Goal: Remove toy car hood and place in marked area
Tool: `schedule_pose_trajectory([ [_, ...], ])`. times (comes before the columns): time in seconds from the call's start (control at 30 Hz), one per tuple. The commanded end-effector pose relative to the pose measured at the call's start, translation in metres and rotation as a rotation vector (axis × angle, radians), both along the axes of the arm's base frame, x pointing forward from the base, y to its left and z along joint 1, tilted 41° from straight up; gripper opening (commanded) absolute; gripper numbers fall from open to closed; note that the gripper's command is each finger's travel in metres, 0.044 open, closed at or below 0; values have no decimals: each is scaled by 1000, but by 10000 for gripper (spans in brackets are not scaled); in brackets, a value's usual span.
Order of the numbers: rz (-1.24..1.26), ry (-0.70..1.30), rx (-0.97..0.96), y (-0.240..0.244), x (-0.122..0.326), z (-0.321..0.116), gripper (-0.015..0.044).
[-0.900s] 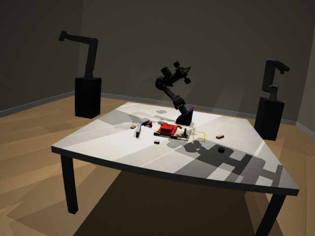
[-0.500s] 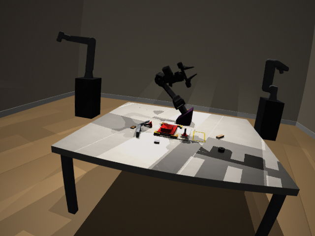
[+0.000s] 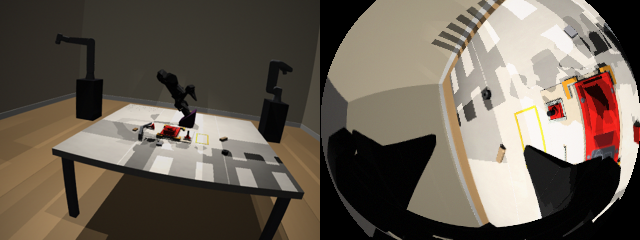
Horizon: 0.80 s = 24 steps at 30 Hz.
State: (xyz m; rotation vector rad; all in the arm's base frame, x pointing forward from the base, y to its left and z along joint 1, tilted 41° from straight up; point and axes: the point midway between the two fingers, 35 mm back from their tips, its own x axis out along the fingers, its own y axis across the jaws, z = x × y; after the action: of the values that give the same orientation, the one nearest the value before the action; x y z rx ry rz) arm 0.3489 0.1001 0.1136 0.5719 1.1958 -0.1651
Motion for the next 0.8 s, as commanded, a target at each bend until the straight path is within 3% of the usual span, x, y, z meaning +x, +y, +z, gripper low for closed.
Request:
schedule_pose_trajectory([
  [0.0, 37, 138, -348, -55, 3, -17, 440],
  [0.27, 266, 522, -931, -149, -5, -10, 440],
  [0.77, 273, 531, -941, -151, -4, -13, 440],
])
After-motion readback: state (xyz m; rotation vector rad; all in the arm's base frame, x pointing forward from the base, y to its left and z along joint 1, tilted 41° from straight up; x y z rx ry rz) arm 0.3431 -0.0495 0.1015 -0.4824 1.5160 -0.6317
